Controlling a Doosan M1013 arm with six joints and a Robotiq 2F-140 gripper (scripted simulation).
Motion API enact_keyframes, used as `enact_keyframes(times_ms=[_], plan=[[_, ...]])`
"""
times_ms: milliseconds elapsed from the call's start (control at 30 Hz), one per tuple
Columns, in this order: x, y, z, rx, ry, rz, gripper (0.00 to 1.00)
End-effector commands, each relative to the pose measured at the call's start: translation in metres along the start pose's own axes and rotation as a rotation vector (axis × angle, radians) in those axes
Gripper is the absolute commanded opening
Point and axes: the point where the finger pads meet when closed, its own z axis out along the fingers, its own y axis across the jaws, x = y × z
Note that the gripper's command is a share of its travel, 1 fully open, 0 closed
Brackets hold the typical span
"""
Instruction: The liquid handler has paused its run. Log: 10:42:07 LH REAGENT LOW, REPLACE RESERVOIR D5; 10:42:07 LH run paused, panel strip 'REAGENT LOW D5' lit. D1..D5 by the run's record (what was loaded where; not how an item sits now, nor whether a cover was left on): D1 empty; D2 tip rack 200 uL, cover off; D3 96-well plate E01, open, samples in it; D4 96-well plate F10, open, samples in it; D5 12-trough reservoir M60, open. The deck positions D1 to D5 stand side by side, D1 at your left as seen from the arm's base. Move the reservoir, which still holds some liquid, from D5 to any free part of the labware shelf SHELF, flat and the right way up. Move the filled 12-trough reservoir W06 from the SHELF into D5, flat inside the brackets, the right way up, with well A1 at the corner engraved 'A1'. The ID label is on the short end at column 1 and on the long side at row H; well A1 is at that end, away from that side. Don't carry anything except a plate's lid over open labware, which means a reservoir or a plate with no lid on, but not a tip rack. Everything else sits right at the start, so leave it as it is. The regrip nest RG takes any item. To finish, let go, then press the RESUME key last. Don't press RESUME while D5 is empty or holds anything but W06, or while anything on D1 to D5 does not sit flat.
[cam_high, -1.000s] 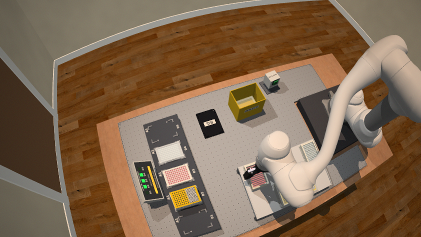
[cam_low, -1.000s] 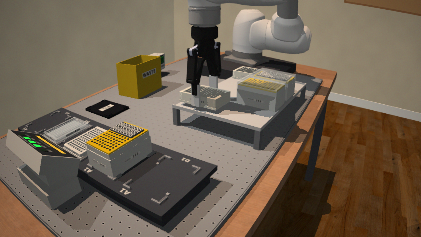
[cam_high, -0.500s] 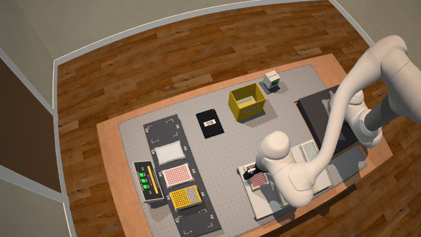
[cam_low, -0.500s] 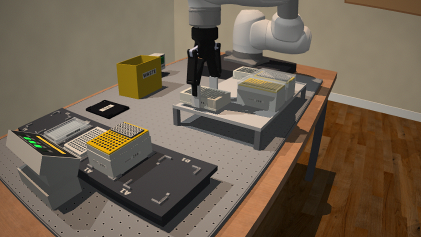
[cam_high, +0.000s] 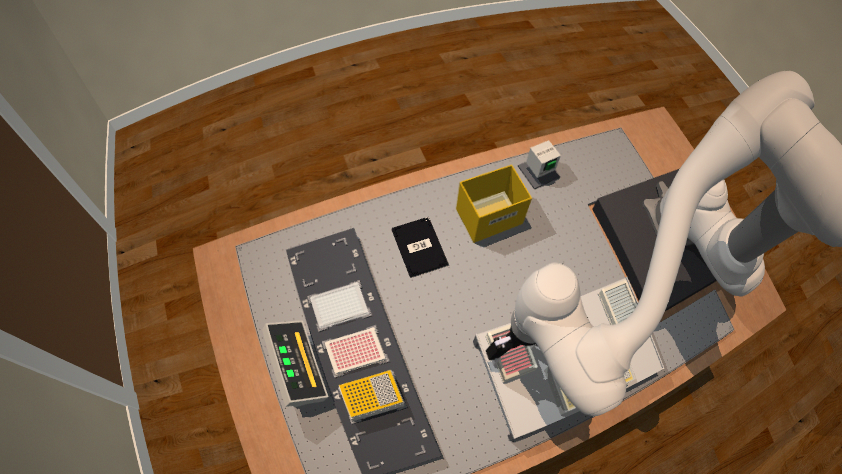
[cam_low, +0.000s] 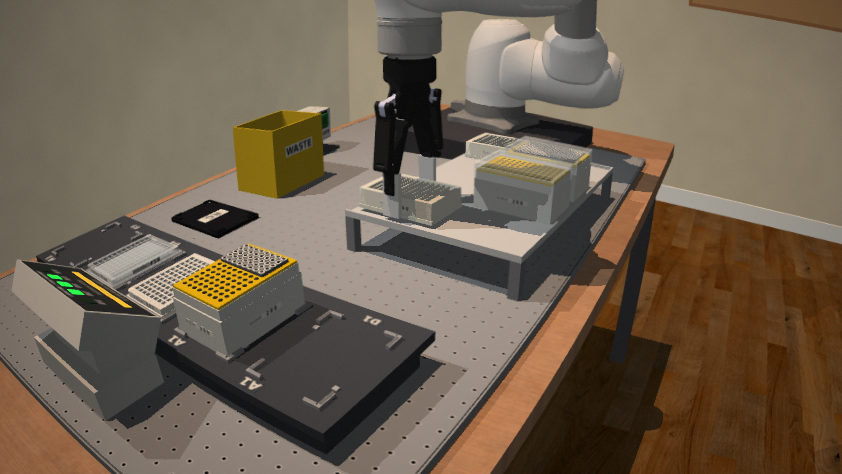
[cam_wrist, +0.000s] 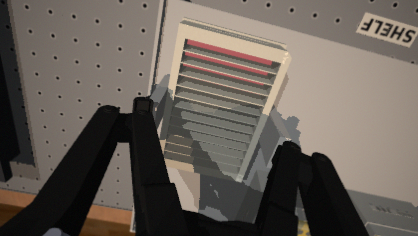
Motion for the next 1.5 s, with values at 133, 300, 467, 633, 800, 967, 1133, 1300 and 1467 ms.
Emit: enact_keyframes(times_ms=[133, 300, 467, 633, 800, 967, 1133, 1300, 1467], plan=[[0.0000, 0.0000, 0.0019, 0.000, 0.000, 0.000, 0.00], [0.0000, 0.0000, 0.0036, 0.000, 0.000, 0.000, 0.00], [0.0000, 0.0000, 0.0046, 0.000, 0.000, 0.000, 0.00], [0.0000, 0.0000, 0.0048, 0.000, 0.000, 0.000, 0.00], [0.0000, 0.0000, 0.0048, 0.000, 0.000, 0.000, 0.77], [0.0000, 0.0000, 0.0048, 0.000, 0.000, 0.000, 0.77], [0.0000, 0.0000, 0.0048, 0.000, 0.000, 0.000, 0.77], [0.0000, 0.0000, 0.0048, 0.000, 0.000, 0.000, 0.77], [0.0000, 0.0000, 0.0048, 0.000, 0.000, 0.000, 0.77]])
